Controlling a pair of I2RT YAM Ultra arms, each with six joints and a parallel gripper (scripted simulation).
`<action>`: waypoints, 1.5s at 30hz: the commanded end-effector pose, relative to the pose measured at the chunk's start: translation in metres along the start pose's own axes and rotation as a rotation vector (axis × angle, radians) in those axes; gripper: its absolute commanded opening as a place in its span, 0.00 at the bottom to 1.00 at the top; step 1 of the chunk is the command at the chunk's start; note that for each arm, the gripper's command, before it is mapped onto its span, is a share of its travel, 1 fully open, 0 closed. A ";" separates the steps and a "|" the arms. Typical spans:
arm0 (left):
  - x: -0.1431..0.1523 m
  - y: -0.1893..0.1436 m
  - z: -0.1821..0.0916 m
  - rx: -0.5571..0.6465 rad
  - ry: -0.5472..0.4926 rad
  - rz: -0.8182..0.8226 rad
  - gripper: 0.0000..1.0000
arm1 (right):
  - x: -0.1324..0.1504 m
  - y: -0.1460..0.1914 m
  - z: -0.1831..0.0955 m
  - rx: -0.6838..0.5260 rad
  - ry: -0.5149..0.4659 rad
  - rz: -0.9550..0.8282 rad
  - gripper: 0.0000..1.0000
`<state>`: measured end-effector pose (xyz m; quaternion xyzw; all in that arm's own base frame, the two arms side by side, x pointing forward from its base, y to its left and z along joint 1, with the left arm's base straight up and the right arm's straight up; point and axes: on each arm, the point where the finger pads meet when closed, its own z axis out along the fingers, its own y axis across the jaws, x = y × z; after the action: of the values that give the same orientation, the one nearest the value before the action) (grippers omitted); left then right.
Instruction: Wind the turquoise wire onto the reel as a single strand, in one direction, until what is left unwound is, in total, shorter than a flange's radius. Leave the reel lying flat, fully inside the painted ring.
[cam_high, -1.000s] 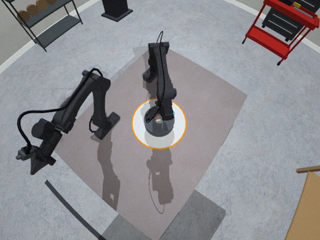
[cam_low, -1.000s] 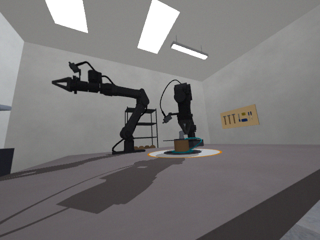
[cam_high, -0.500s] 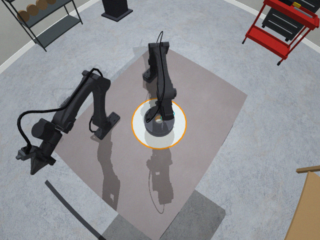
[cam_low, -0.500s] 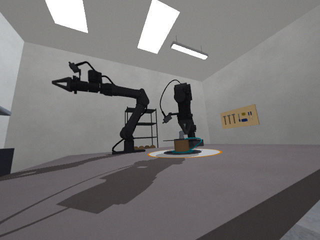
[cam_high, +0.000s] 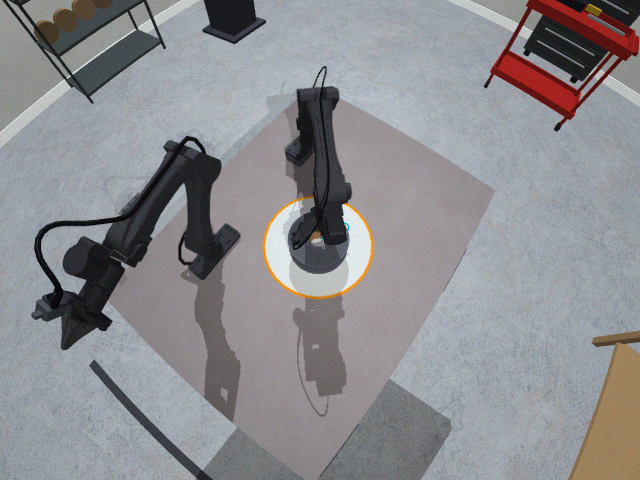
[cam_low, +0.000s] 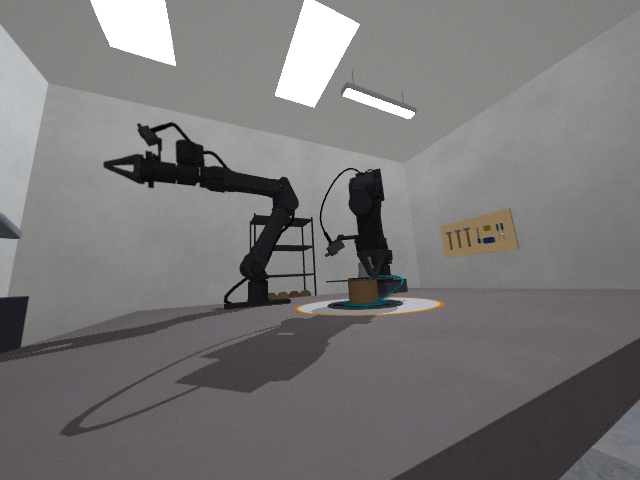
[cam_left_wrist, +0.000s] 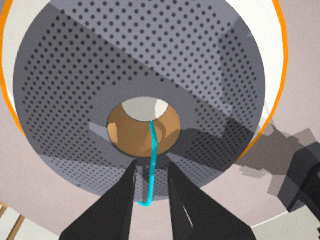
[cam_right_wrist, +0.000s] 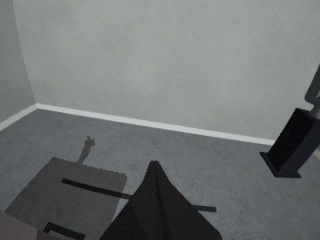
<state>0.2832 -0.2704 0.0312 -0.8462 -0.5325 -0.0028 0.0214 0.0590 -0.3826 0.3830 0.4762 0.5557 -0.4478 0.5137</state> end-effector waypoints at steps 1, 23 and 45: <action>-0.005 0.006 -0.003 -0.033 -0.027 0.008 0.30 | -0.024 0.000 -0.007 -0.005 -0.071 0.008 0.00; 0.000 0.000 -0.001 -0.033 -0.027 0.008 0.30 | -0.024 0.000 -0.007 -0.005 -0.071 0.008 0.00; 0.001 -0.002 -0.001 -0.033 -0.027 0.008 0.12 | -0.024 0.000 -0.007 -0.005 -0.071 0.008 0.00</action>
<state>0.2835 -0.2710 0.0308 -0.8491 -0.5282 -0.0066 0.0037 0.0590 -0.3826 0.3830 0.4762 0.5556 -0.4479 0.5137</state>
